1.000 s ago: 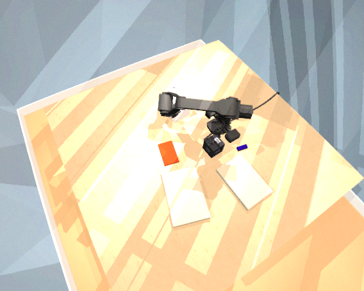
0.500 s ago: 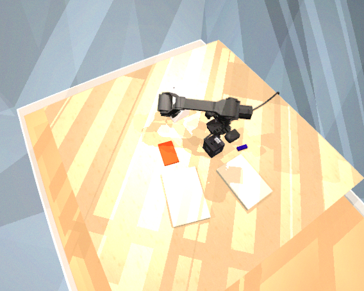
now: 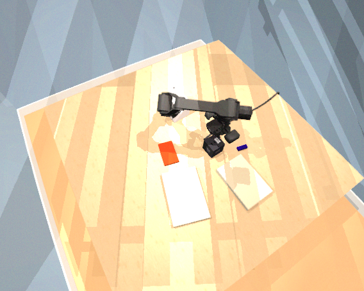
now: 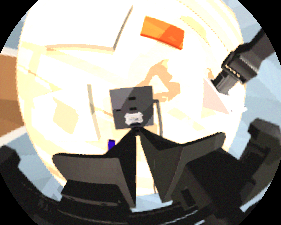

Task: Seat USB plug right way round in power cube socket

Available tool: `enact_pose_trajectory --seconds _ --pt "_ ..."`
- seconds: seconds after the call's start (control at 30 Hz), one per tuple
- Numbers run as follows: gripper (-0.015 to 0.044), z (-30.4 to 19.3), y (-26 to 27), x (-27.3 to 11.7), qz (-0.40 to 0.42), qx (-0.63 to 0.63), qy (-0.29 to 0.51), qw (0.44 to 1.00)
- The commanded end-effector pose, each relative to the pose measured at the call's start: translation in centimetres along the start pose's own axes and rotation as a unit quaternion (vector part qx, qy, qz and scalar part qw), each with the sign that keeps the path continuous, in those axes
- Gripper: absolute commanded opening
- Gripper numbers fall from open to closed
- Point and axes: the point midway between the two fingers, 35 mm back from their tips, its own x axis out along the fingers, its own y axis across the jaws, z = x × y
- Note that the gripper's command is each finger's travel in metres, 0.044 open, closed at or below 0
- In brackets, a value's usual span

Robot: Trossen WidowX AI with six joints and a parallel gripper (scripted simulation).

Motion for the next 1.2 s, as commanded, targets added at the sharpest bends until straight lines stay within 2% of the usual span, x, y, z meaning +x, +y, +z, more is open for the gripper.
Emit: enact_pose_trajectory --seconds 0.0,1.17 --pt "0.0000 0.14 0.03 0.09 0.001 -0.002 -0.001 1.000" --pt "0.0000 0.44 0.07 0.51 0.001 -0.009 -0.001 1.000"
